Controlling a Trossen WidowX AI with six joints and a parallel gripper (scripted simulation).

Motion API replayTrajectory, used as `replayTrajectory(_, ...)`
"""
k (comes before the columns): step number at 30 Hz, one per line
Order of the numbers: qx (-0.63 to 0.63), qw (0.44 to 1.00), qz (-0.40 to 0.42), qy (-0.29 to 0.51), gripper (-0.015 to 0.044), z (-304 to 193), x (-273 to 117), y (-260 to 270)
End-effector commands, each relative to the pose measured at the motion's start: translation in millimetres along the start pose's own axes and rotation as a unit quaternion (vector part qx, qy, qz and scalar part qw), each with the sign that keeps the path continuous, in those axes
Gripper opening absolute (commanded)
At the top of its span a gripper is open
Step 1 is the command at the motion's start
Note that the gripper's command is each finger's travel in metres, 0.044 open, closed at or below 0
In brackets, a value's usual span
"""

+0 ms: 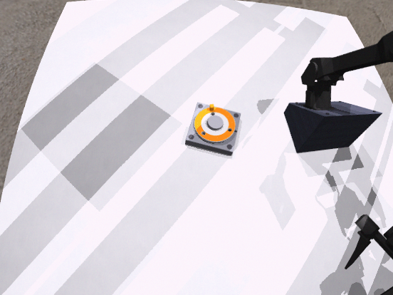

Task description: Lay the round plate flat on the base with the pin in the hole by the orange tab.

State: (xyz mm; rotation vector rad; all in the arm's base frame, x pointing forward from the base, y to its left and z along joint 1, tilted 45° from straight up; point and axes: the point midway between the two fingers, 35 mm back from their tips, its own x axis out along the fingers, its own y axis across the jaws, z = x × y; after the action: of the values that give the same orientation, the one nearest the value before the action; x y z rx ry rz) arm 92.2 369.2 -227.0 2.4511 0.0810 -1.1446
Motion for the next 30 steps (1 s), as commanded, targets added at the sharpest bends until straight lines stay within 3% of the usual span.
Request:
replayTrajectory(1, 0.009, 1.000, 0.002, -0.002, 0.0374, -2.5, 0.5, 1.8)
replayTrajectory(6, 0.244, 0.967, 0.063, -0.034, 0.0242, -65.0, 14.8, 56.2)
replayTrajectory(10, 0.348, 0.932, 0.096, -0.037, 0.0137, -94.2, 22.1, 88.4)
replayTrajectory(15, 0.549, 0.818, 0.168, -0.027, 0.0006, -142.8, 34.4, 166.9)
replayTrajectory(18, 0.606, 0.772, 0.191, -0.020, 0.0000, -153.9, 36.3, 194.7)
replayTrajectory(24, 0.773, 0.573, 0.271, 0.019, 0.0000, -174.3, 32.7, 301.3)
replayTrajectory(26, 0.792, 0.542, 0.280, 0.028, 0.0000, -175.5, 32.0, 315.2)
replayTrajectory(30, 0.872, 0.356, 0.325, 0.084, 0.0000, -173.6, 23.3, 390.9)
